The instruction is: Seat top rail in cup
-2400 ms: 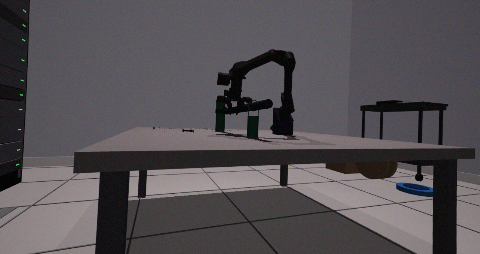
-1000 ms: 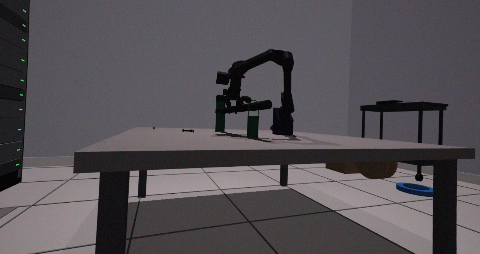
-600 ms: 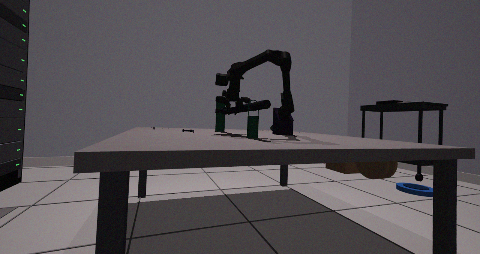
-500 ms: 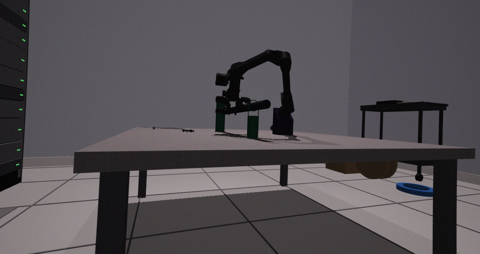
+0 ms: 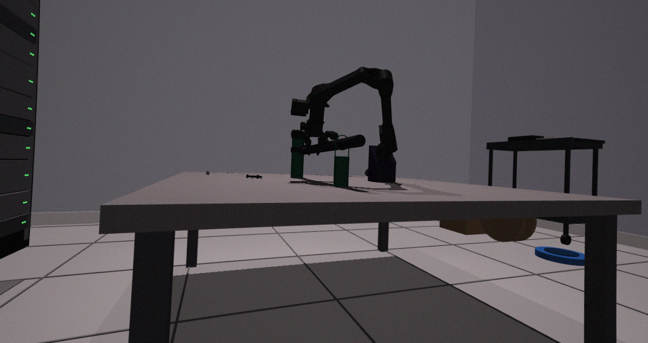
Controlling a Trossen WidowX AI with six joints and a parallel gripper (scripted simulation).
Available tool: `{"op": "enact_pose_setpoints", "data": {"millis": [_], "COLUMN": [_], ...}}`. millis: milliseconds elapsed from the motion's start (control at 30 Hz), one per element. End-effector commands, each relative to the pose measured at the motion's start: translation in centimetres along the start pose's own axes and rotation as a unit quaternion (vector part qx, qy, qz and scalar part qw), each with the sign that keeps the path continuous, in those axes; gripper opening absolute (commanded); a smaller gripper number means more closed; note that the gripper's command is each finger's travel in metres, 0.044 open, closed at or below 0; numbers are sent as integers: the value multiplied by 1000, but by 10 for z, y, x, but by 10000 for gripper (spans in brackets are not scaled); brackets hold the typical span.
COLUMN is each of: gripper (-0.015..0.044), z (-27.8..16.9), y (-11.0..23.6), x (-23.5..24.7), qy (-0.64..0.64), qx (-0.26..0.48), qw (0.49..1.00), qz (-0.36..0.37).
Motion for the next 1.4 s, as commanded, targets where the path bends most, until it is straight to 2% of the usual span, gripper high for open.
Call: {"op": "enact_pose_setpoints", "data": {"millis": [0, 1367], "gripper": [0, 0], "z": [8, 1], "y": [4, 1], "x": [2, 0], "qy": [-2, 0], "qx": [-8, -2], "qw": [1000, 1000], "qz": [7, 0]}}
Point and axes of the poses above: the point midway between the two fingers, 35 mm back from their tips, its own y axis back along the fingers, its own x axis across the jaws, z = x × y, the point moved 2 cm from there along y, back along the fingers, and after that the axes turned 11 degrees about -y, right-handed, at the moved point
